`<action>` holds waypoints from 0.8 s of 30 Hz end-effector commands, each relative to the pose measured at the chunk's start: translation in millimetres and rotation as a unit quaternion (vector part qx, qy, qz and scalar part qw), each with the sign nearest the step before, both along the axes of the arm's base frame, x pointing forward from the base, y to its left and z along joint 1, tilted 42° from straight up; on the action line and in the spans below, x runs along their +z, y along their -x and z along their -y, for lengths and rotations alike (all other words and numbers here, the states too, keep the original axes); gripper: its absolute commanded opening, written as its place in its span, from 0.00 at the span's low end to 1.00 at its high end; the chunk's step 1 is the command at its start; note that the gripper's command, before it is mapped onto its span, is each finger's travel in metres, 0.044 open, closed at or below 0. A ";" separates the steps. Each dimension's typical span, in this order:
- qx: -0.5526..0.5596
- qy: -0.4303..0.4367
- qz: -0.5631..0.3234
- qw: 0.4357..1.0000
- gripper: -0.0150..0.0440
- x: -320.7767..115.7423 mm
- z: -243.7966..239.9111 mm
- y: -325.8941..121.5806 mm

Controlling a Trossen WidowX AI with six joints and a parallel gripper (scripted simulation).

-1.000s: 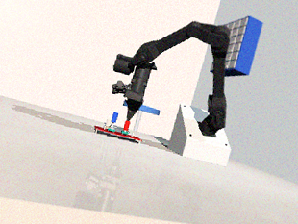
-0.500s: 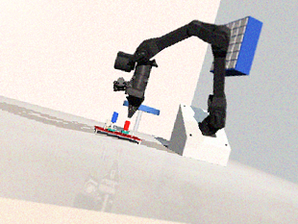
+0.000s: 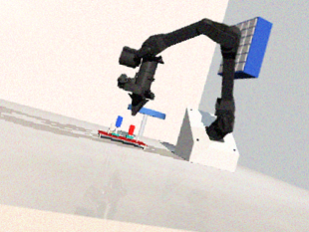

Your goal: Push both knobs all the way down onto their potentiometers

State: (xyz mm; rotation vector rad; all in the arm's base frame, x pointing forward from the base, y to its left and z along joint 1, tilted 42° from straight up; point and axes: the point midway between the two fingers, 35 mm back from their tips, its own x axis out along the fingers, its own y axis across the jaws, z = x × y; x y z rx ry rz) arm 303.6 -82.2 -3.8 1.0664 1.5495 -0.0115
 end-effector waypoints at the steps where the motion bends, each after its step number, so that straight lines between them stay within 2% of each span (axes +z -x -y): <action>1: -0.042 -0.009 -0.035 0.998 0.25 6.4 -0.8 -8.0; 12: -0.185 -0.041 -0.149 0.971 0.25 27.4 -1.5 -28.7; 24: -0.330 -0.073 -0.272 0.901 0.25 51.7 -4.5 -49.0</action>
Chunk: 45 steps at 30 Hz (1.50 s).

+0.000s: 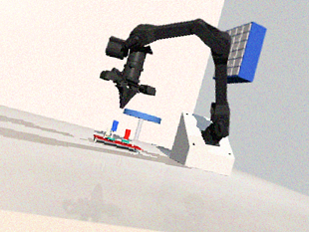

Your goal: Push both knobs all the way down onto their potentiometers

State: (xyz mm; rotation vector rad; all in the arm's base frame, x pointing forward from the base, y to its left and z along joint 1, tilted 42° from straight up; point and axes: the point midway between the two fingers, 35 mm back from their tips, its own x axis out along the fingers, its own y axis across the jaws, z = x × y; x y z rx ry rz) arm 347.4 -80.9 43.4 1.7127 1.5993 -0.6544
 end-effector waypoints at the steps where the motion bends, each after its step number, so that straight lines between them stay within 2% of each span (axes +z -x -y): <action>1: -0.040 -0.012 -0.037 0.998 0.25 6.2 -3.6 -6.4; 30: -0.048 -0.015 -0.044 0.998 0.25 -22.3 -29.9 -11.8; 45: -0.048 -0.015 -0.044 0.998 0.25 -22.4 -30.1 -11.8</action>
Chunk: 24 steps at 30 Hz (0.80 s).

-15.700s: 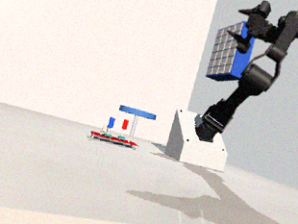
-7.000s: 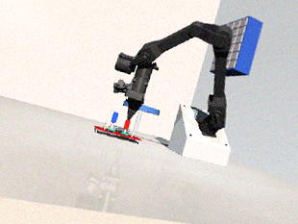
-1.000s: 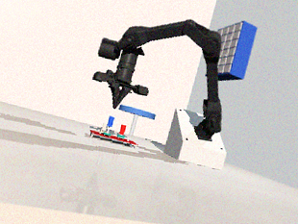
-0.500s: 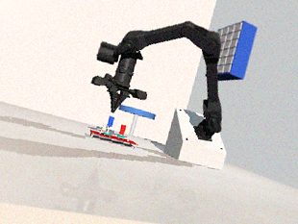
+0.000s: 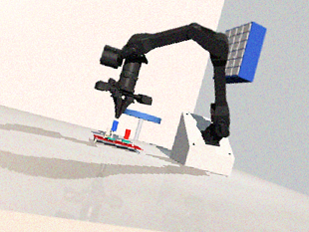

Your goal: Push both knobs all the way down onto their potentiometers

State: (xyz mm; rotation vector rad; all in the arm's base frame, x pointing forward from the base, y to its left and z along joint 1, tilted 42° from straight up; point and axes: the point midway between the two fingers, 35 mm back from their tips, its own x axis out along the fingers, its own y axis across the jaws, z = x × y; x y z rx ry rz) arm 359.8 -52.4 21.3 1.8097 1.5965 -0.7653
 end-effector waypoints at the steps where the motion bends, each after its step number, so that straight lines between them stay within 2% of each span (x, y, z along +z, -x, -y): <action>1: -0.001 -0.003 -0.002 1.000 0.25 -0.6 -1.8 0.5; 24: -0.001 -0.003 -0.002 1.000 0.25 -5.1 -5.8 -0.1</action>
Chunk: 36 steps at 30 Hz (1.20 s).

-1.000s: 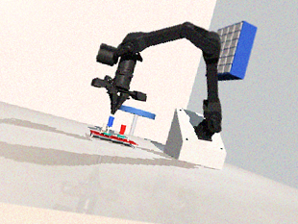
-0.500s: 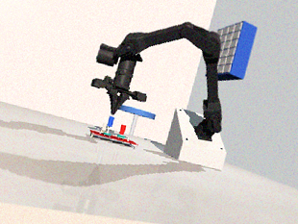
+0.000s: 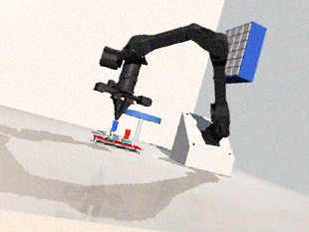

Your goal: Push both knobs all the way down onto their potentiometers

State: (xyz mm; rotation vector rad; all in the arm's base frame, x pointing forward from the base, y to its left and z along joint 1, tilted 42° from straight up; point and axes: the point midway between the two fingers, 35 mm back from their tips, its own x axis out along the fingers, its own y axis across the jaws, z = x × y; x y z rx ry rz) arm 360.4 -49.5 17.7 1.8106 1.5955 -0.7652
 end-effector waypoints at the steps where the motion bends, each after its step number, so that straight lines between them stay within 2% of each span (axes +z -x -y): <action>1: 0.000 -0.003 -0.003 1.000 0.25 -1.7 -3.1 0.5; 36: 0.000 -0.003 -0.003 1.000 0.25 -5.1 -6.1 0.0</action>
